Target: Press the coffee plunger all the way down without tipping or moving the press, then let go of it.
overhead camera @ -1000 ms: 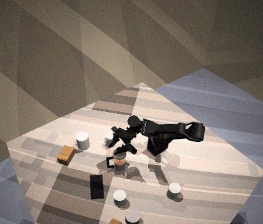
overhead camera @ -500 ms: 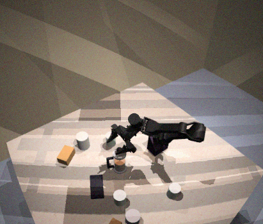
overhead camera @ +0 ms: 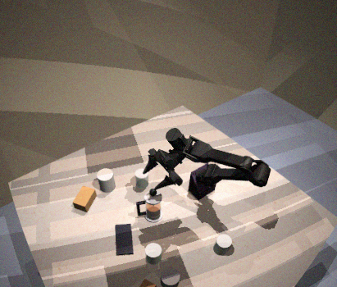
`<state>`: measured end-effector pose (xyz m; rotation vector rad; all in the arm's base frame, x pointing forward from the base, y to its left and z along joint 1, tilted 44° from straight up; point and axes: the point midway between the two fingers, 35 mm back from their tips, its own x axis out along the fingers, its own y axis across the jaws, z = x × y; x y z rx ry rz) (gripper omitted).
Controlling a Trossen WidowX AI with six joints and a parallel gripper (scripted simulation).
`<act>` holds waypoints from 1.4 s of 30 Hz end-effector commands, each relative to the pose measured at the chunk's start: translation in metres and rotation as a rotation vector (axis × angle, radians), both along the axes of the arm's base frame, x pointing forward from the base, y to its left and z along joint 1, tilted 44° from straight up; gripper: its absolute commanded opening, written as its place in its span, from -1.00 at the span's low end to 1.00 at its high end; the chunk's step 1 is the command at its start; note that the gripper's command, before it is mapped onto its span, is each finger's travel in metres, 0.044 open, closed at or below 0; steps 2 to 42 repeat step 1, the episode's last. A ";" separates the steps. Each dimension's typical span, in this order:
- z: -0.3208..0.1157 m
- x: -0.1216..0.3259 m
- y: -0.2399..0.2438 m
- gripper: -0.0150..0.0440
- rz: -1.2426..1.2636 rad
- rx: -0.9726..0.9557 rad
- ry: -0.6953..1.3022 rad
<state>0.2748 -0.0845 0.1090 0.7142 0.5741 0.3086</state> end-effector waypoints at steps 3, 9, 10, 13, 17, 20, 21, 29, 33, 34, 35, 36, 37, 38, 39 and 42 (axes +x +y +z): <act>0.015 -0.005 -0.004 1.00 0.007 -0.001 -0.015; 0.015 -0.005 -0.004 1.00 0.007 -0.001 -0.015; 0.015 -0.005 -0.004 1.00 0.007 -0.001 -0.015; 0.015 -0.005 -0.004 1.00 0.007 -0.001 -0.015; 0.015 -0.005 -0.004 1.00 0.007 -0.001 -0.015; 0.015 -0.005 -0.004 1.00 0.007 -0.001 -0.015; 0.015 -0.005 -0.004 1.00 0.007 -0.001 -0.015; 0.015 -0.005 -0.004 1.00 0.007 -0.001 -0.015; 0.015 -0.005 -0.004 1.00 0.007 -0.001 -0.015; 0.015 -0.005 -0.004 1.00 0.007 -0.001 -0.015; 0.015 -0.005 -0.004 1.00 0.007 -0.001 -0.015; 0.015 -0.005 -0.004 1.00 0.007 -0.001 -0.015; 0.015 -0.005 -0.004 1.00 0.007 -0.001 -0.015; 0.015 -0.005 -0.004 1.00 0.007 -0.001 -0.015; 0.015 -0.005 -0.004 1.00 0.007 -0.001 -0.015; 0.015 -0.005 -0.004 1.00 0.007 -0.001 -0.015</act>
